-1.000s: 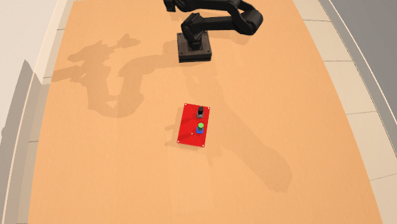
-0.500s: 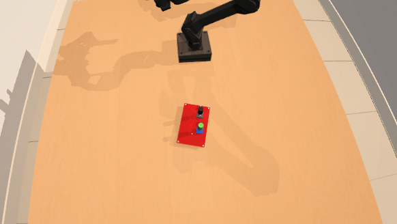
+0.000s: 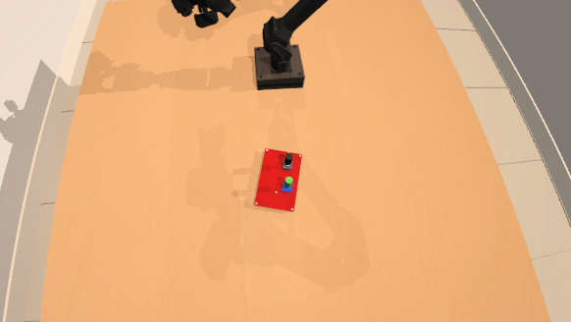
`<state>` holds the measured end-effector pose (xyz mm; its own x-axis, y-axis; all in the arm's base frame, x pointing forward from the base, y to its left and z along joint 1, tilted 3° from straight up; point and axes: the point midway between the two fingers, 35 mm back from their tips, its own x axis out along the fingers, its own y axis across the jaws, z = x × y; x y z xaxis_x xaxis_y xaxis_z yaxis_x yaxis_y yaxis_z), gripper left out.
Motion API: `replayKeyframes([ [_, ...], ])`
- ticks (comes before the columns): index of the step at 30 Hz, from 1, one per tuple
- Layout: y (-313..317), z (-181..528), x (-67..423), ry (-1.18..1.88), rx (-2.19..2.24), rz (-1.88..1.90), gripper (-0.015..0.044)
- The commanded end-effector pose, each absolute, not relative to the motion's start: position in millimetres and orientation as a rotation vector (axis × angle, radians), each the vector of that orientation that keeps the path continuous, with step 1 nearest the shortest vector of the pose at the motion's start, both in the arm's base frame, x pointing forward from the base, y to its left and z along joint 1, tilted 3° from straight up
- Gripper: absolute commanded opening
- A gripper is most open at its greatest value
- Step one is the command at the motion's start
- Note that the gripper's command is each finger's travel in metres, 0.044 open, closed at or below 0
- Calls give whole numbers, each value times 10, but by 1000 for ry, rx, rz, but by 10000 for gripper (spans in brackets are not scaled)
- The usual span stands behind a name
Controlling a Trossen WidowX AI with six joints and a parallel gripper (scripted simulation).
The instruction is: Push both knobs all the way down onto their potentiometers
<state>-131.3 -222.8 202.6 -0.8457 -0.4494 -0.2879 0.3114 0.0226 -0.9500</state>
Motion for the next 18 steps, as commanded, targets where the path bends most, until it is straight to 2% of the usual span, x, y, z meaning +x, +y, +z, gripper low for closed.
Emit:
replayKeyframes([
  [1, -2438, 2006, -1079, 1707, -175, -1782, 0],
  [18, -2946, 1776, 479, 1433, -219, -1261, 0],
])
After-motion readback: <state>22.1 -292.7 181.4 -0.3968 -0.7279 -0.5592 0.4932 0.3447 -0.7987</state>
